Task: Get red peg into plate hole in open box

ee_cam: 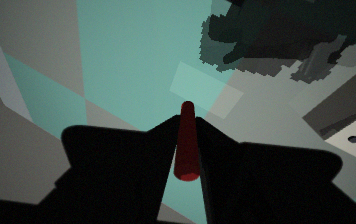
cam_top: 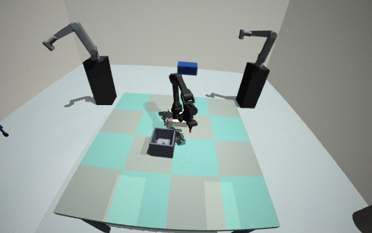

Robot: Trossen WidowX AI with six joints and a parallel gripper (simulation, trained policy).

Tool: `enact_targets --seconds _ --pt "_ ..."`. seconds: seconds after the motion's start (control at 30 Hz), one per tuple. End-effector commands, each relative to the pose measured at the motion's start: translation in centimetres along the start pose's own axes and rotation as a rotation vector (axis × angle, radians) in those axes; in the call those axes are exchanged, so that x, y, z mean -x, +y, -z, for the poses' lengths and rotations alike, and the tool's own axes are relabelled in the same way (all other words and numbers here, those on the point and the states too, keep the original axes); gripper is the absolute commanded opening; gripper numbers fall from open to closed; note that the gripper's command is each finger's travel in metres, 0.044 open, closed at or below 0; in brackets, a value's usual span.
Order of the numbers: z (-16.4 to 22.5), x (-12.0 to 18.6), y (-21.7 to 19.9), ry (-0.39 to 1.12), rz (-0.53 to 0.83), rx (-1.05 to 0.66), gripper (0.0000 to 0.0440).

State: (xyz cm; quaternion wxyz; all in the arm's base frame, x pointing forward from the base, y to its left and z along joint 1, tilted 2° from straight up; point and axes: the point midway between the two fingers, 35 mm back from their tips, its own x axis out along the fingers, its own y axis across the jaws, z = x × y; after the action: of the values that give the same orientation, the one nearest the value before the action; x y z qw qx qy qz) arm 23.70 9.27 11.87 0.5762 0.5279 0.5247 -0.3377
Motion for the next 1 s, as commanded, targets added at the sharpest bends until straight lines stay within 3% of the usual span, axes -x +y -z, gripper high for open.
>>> enact_targets --seconds 0.0,0.37,0.97 --pt "-1.1 2.2 1.0 -0.029 -0.042 0.017 0.0" --pt "-5.1 5.7 1.9 -0.123 -0.063 0.021 0.0" --pt "-11.0 6.4 1.5 -0.199 0.011 -0.015 0.0"
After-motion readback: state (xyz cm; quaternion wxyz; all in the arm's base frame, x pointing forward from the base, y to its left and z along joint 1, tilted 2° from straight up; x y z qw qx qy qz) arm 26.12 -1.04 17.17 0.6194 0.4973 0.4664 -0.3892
